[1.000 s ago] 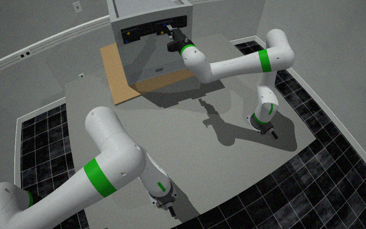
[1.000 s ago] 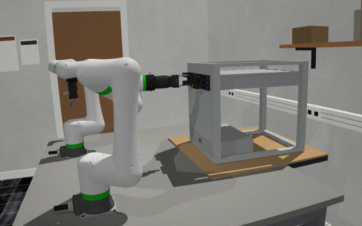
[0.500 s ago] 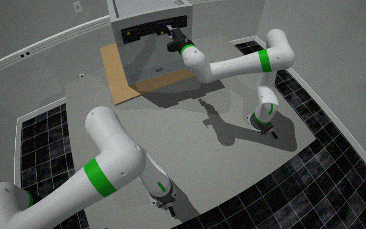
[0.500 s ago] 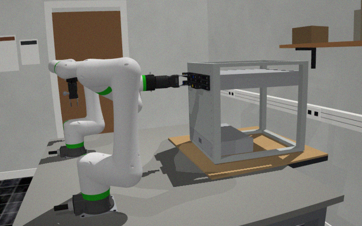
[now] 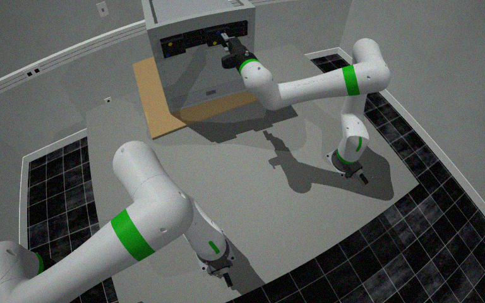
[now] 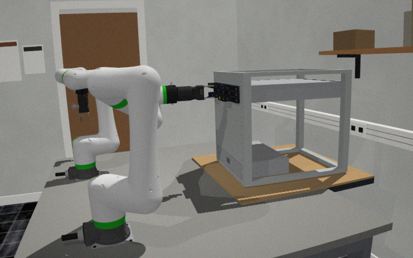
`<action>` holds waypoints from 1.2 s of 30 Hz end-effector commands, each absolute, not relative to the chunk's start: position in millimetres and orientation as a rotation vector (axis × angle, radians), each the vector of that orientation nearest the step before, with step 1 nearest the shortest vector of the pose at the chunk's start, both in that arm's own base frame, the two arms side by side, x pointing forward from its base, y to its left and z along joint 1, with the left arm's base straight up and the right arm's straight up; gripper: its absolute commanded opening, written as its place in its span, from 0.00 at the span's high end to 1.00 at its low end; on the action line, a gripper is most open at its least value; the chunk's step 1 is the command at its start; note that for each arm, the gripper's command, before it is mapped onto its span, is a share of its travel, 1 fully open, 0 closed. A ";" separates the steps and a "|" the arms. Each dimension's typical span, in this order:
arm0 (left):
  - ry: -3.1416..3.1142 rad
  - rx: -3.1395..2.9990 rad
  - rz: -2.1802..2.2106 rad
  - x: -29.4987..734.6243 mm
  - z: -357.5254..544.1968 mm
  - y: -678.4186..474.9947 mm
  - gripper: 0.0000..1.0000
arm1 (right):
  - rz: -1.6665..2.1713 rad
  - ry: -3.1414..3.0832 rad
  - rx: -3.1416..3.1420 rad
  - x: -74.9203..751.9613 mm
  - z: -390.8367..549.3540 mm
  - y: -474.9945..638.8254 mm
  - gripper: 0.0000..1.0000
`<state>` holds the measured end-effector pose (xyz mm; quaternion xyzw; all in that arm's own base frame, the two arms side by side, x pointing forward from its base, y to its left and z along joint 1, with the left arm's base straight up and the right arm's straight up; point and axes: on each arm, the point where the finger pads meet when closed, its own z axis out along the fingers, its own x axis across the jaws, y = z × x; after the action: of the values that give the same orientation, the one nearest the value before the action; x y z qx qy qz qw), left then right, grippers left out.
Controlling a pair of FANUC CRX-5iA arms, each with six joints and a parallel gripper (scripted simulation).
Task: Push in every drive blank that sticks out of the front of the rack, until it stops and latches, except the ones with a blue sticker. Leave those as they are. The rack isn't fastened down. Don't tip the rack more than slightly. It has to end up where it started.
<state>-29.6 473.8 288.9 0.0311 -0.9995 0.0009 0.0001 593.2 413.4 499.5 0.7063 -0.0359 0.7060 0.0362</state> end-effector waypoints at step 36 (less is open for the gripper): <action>-3.140 0.098 0.000 -29.5 289.7 474.1 0.00 | 2.171 -0.112 2.168 598.5 501.1 466.3 0.00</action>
<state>-29.6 473.8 288.9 0.0311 -0.9995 0.0009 0.0001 597.1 455.2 499.3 0.7062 -0.0356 0.7062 0.0359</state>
